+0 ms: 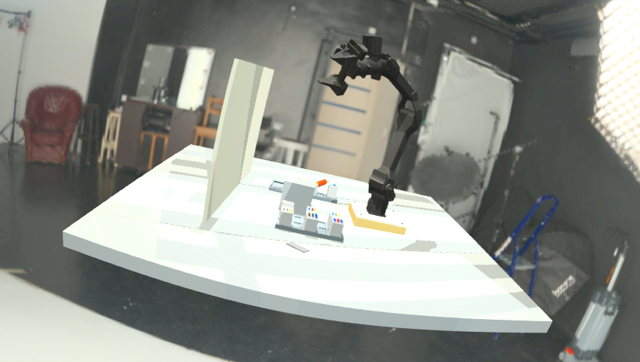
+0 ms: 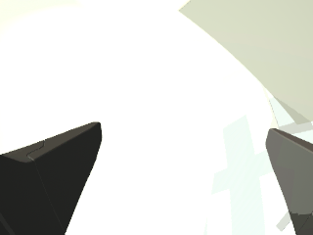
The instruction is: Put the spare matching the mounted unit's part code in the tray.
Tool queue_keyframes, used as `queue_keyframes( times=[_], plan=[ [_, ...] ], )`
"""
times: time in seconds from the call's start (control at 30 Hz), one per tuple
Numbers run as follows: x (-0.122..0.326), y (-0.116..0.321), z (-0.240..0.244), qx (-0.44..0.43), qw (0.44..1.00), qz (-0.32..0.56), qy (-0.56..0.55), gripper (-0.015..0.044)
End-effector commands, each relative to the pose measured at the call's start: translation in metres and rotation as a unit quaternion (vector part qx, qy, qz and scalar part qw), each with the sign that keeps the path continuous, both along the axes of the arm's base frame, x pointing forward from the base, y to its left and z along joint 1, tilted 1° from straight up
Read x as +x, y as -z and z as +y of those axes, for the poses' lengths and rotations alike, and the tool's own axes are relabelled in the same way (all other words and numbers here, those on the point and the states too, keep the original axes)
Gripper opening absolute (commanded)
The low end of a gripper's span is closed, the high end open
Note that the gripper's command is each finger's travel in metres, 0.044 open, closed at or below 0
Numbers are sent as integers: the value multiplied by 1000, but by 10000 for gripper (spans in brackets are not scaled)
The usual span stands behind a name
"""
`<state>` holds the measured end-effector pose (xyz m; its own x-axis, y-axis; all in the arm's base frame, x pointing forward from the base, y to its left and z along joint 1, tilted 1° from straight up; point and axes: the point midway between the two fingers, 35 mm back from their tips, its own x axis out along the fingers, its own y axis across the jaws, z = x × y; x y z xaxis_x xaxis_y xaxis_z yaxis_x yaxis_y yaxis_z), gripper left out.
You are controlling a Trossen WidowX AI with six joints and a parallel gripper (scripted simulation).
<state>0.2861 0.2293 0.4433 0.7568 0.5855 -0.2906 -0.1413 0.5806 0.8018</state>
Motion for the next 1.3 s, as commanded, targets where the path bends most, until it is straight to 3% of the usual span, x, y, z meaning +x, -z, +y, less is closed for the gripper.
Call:
queue_keyframes(
  times=[0.0,0.33,0.6,1.27],
  plan=[
    [40,46,-27,-108,993,42,38,440],
    [96,166,-131,-353,909,222,23,440],
    [85,240,-225,-426,810,395,-83,440],
    [82,245,-232,-427,802,407,-94,440]
  ],
)
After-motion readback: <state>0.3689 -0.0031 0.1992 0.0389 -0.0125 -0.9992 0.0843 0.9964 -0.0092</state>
